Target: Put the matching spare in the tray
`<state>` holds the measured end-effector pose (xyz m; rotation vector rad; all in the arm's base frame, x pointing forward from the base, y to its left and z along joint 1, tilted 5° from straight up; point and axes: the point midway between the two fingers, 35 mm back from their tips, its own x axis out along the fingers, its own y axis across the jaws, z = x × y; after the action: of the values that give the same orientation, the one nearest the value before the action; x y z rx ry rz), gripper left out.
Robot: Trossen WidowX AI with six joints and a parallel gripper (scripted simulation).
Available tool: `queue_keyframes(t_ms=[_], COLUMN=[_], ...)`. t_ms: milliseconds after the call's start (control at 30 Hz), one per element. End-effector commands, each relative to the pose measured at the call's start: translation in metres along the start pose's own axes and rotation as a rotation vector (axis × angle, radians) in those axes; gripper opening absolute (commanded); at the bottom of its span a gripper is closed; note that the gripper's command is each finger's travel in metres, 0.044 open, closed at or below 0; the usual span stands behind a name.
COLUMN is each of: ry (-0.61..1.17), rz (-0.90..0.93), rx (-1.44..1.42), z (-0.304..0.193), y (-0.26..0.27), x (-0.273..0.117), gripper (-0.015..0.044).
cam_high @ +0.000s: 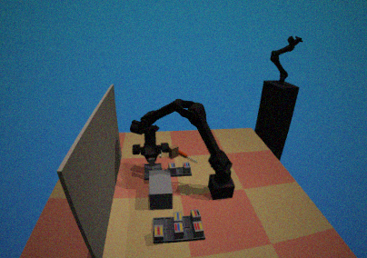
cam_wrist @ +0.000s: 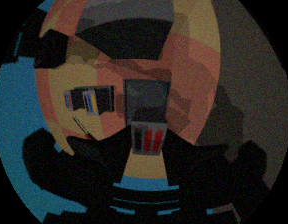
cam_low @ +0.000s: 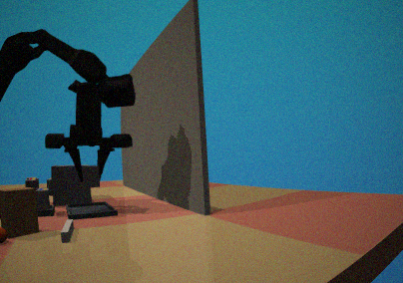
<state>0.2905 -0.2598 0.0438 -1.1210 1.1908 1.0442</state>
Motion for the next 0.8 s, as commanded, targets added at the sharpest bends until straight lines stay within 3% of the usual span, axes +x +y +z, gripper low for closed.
queue_keyframes(t_ms=[0, 767], ry=[-0.002, -0.002], rz=[-0.002, -0.002], rx=[0.004, 0.004], z=[0.001, 0.003], y=[0.000, 0.003], x=[0.004, 0.025], gripper=[0.0000, 0.0000])
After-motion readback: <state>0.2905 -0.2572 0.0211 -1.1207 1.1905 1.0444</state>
